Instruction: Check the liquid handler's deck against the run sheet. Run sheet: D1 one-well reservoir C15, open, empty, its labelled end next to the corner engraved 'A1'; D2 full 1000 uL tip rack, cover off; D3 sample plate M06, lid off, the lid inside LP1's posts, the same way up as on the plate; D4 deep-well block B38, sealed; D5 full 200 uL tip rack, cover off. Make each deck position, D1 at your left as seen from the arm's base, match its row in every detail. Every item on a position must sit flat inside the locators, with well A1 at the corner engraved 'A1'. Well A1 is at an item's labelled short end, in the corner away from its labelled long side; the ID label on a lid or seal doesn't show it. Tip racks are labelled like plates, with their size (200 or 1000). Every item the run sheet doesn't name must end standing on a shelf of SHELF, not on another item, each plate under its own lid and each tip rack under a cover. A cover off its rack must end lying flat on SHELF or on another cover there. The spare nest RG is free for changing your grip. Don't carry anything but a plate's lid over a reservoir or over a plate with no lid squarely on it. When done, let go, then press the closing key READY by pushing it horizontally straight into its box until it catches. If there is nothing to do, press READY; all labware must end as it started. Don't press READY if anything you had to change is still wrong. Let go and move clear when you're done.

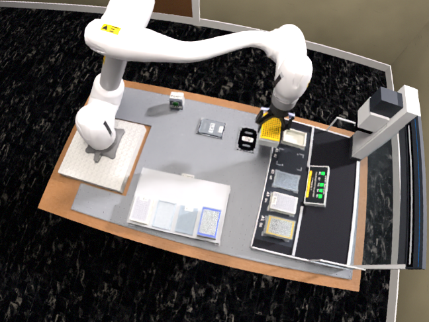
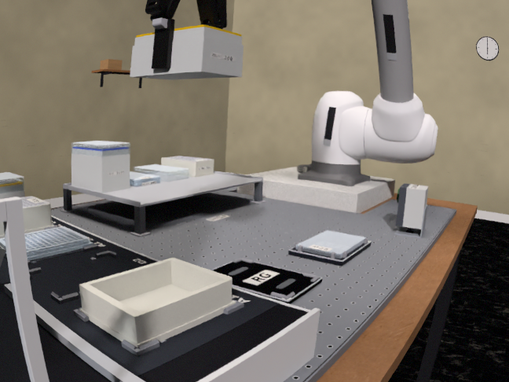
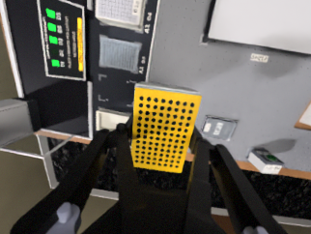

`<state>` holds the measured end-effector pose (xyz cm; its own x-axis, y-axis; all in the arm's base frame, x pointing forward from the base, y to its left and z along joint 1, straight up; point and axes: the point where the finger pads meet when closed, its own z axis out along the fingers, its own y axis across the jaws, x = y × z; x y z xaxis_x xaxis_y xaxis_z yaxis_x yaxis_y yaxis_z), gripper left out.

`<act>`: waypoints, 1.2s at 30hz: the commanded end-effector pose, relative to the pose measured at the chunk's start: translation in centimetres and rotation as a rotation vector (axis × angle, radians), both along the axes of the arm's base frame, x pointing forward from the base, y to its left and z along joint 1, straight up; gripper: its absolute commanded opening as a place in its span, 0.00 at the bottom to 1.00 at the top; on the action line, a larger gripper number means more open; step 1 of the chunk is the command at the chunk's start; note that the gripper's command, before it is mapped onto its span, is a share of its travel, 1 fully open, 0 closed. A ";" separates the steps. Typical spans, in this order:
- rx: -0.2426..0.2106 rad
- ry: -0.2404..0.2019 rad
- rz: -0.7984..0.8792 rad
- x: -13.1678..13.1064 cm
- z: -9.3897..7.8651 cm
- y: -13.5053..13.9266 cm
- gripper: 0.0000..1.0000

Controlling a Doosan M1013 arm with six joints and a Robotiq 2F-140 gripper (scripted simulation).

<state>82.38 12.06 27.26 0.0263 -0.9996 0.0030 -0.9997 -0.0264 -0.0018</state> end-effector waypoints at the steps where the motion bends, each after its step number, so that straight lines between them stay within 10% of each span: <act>1: 0.001 -0.002 0.000 0.0 0.1 -1.6 0.10; 36: 0.000 -0.002 0.000 -0.2 0.2 -14.1 0.10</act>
